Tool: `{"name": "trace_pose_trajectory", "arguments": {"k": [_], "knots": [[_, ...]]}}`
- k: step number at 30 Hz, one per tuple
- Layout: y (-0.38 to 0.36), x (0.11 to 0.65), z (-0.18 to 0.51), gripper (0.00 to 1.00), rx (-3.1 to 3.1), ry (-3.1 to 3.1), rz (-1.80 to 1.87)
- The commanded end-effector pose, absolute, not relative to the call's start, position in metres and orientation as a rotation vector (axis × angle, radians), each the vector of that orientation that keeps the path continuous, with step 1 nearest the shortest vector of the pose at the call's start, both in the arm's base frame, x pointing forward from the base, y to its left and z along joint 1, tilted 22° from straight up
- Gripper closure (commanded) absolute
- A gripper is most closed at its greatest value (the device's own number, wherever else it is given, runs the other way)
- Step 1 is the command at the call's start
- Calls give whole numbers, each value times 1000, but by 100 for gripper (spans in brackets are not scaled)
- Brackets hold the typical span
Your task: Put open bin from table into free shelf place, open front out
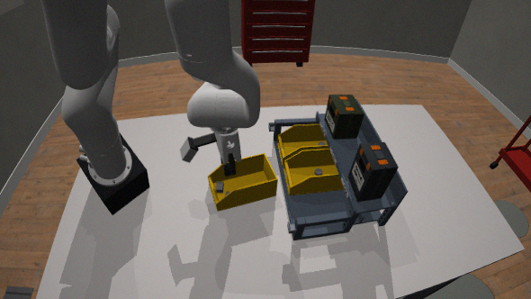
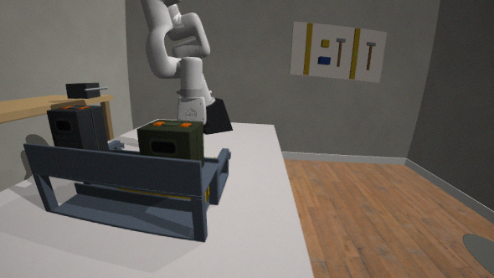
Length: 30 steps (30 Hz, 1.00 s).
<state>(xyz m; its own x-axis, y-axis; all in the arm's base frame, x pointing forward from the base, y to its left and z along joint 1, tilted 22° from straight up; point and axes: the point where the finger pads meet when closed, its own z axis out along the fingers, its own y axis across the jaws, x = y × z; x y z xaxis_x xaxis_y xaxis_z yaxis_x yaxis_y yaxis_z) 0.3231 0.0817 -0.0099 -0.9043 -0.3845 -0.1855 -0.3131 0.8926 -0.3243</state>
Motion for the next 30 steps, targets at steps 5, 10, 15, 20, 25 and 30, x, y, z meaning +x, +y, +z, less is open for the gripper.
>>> {"name": "trace_pose_trajectory", "arguments": {"k": [5, 10, 15, 20, 25, 30], "knots": [[82, 324, -9, 72, -527, 2812, -421], [82, 324, -9, 72, -527, 2812, -421], [82, 324, -9, 72, -527, 2812, -421], [82, 324, -9, 72, -527, 2812, -421], [82, 324, -9, 100, -527, 2812, -421], [82, 324, -9, 100, -527, 2812, -421]]}}
